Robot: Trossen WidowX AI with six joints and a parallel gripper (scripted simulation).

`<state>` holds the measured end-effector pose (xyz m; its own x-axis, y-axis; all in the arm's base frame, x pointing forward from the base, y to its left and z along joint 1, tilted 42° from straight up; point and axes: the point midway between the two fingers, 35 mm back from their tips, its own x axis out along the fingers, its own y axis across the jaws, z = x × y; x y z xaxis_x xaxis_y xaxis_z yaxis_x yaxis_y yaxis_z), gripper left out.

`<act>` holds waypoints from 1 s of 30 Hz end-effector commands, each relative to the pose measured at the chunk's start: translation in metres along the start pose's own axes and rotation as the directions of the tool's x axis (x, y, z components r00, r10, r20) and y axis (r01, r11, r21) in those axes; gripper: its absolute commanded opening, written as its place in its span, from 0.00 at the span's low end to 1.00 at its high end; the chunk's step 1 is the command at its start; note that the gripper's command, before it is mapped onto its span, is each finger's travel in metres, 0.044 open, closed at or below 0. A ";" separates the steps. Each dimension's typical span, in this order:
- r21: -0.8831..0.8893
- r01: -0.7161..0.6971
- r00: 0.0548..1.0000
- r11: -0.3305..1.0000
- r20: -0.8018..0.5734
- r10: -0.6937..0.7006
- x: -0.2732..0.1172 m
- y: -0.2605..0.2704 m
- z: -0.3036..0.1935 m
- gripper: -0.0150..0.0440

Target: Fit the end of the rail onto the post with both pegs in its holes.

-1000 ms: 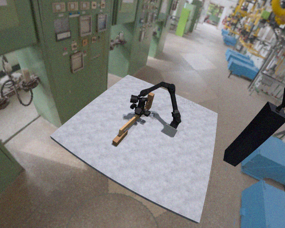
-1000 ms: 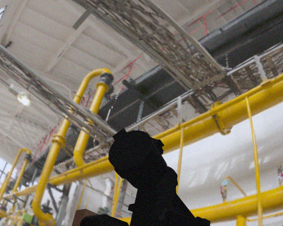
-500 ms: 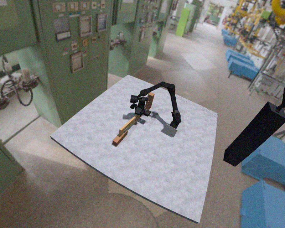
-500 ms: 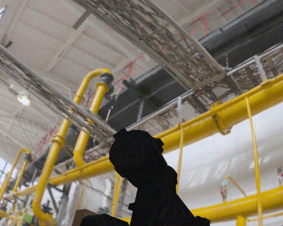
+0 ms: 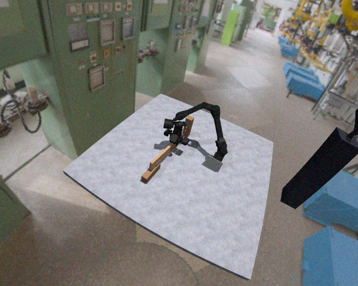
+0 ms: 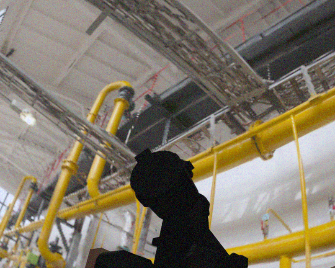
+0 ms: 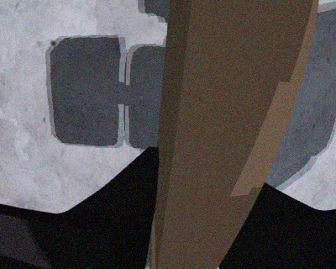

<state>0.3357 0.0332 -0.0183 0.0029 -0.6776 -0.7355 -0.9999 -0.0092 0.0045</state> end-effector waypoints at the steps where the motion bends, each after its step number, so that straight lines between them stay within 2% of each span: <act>1: -0.003 0.013 1.000 1.000 0.014 -0.013 -0.008 -0.002 0.004 0.25; 30: -0.003 0.013 1.000 1.000 0.014 -0.013 -0.023 -0.003 0.004 0.25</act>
<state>0.3370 0.0419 -0.0082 0.0016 -0.6830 -0.7304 -0.9999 -0.0116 0.0086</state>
